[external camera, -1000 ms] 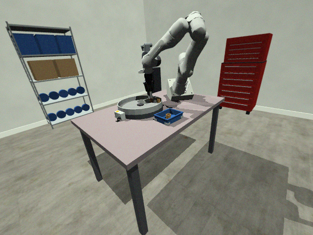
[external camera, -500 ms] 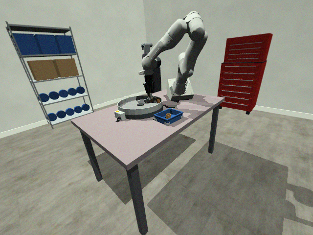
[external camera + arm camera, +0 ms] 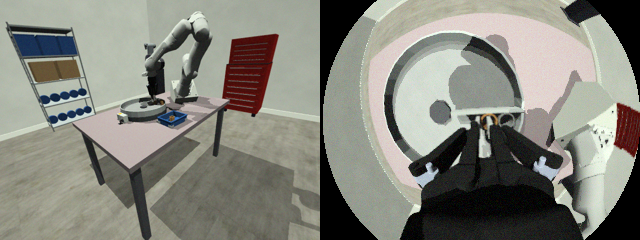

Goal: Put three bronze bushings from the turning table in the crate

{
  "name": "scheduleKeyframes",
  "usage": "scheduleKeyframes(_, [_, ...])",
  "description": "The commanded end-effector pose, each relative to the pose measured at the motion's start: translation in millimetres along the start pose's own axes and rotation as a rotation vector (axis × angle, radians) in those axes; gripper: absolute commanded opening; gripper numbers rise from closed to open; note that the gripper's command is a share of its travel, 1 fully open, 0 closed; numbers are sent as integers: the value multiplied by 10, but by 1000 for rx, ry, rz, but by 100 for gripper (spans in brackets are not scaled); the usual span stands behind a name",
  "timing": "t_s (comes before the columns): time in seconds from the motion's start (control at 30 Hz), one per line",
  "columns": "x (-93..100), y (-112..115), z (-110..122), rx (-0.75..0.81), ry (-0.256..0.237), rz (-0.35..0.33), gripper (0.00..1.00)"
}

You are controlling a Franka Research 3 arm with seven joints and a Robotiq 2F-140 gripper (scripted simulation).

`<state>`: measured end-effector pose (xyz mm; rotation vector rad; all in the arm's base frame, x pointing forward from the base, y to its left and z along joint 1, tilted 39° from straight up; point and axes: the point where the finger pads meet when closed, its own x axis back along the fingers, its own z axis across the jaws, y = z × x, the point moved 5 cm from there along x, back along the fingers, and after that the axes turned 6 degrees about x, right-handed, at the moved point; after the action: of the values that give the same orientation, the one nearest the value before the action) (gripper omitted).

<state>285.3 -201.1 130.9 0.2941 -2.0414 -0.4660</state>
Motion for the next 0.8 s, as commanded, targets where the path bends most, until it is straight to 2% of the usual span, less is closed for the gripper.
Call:
scheduleKeyframes(0.0, [-9, -3, 6, 3, 1, 1, 10])
scheduleKeyframes(0.47, [-9, -3, 6, 3, 1, 1, 10])
scheduleKeyframes(0.5, [-9, -3, 6, 3, 1, 1, 0])
scheduleKeyframes(0.77, [-9, -3, 6, 3, 1, 1, 0])
